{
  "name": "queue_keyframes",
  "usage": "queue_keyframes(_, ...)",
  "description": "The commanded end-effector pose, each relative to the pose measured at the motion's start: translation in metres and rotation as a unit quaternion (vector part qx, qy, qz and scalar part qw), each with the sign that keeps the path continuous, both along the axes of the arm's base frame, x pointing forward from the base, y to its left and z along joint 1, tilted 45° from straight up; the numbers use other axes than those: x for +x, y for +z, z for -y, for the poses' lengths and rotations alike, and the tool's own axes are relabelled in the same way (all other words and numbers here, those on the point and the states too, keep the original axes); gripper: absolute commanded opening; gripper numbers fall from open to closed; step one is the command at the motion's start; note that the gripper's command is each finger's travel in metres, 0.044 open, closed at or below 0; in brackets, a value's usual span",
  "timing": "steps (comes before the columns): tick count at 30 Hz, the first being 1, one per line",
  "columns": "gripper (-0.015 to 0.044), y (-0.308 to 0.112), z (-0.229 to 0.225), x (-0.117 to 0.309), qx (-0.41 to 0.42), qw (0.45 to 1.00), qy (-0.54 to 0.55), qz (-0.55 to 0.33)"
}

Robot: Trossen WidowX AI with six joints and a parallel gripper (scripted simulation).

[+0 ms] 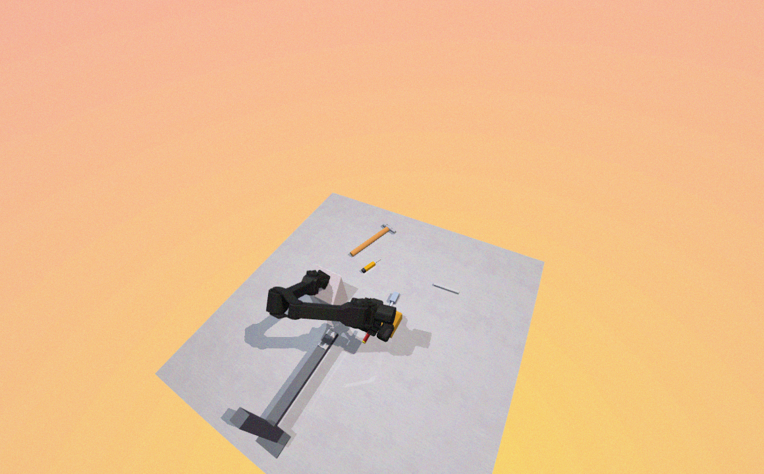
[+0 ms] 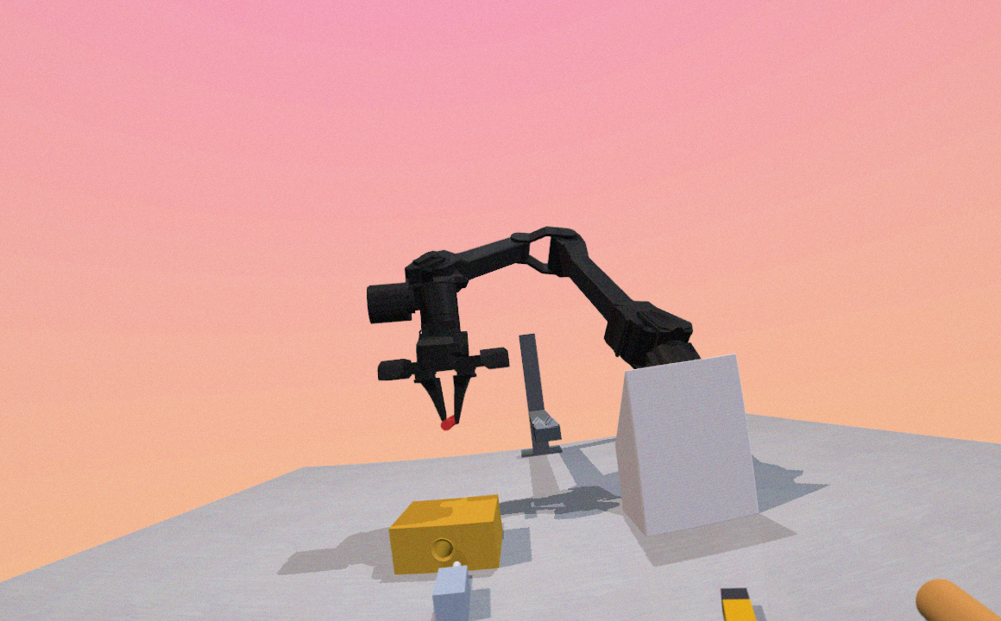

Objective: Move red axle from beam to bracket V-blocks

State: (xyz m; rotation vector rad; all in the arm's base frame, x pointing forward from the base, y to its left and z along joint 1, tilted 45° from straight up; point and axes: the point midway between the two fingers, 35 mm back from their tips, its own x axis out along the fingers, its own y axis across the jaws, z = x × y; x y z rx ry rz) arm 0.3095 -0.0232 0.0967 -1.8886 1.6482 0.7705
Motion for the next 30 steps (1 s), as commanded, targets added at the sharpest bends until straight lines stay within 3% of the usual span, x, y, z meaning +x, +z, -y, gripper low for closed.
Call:
queue_keyframes(1, 0.0000, 0.009, 0.007, -0.008, 0.003, 1.000, 0.000, -0.001)
queue_keyframes(30, 0.0000, 0.060, 0.070, -0.102, 0.004, 1.000, -0.007, 0.004)
